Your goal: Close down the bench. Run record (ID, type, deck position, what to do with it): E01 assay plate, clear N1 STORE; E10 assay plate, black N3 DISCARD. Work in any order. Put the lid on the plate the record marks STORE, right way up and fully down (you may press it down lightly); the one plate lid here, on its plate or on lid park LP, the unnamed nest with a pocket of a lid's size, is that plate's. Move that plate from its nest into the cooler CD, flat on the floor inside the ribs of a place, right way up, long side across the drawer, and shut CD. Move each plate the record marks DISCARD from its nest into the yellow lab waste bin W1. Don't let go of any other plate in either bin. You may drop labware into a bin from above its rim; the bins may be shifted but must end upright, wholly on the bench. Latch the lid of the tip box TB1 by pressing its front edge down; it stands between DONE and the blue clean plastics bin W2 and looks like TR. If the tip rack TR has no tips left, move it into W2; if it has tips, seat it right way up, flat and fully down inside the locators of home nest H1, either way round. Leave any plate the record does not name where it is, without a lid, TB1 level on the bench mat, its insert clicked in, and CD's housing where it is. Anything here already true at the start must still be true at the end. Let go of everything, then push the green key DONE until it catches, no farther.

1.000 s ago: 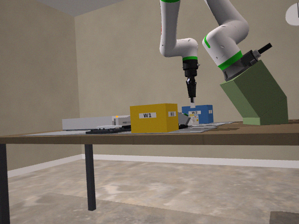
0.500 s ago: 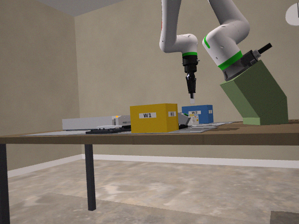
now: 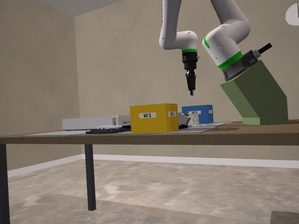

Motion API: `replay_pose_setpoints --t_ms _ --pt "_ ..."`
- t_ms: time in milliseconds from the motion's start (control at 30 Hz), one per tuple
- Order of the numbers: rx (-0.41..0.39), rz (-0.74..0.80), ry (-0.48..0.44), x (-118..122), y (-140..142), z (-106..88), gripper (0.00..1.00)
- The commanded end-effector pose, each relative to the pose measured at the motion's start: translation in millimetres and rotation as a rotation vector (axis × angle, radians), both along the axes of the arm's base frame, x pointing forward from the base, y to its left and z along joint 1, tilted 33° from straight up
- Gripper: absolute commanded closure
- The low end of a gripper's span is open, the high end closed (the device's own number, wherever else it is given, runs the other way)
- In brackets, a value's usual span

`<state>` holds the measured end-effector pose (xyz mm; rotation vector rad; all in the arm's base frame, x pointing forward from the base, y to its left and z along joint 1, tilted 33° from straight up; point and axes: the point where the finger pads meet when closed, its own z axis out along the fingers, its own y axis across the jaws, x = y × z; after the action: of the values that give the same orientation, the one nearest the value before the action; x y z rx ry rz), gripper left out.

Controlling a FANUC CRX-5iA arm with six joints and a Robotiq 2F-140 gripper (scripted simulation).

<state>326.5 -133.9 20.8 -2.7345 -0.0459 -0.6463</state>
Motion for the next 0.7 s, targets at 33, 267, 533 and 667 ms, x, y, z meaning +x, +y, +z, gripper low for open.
replay_pose_setpoints --t_ms 33,267,533,667 --pt "0.000 0.000 0.000 0.0 -0.3 0.2 1.00" --pt "-0.001 0.001 -0.001 16.1 7.7 8.8 0.13" --pt "-0.001 0.001 -0.001 35.5 17.4 19.2 0.13" --pt "-0.001 0.001 -0.001 48.5 23.8 26.1 0.13"
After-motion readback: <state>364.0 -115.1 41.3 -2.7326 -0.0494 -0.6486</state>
